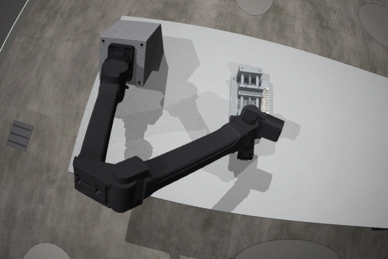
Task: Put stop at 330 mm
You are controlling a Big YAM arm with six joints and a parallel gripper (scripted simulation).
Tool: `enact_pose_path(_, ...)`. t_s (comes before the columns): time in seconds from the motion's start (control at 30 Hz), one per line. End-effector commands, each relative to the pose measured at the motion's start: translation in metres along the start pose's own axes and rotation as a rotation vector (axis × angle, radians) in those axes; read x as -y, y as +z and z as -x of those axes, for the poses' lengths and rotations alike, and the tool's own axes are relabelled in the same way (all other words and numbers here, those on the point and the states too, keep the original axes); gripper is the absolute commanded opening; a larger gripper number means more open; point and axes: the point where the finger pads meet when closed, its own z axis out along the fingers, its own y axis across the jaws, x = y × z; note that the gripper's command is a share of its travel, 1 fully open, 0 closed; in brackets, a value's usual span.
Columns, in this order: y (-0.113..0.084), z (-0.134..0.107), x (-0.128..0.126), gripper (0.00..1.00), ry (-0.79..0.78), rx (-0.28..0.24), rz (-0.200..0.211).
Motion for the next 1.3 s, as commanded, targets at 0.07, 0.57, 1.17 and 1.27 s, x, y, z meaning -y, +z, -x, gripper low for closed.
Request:
enact_pose_path(0.07,0.018,-0.004,0.02,0.06,-0.018,-0.002,-0.04)
enact_pose_path(0.57,0.033,-0.004,0.021,0.06,-0.018,-0.001,-0.041)
enact_pose_path(1.17,0.052,0.0,0.004,0.06,-0.016,-0.002,-0.04)
enact_pose_path(1.27,0.054,0.0,0.0,0.06,-0.019,-0.003,-0.041)
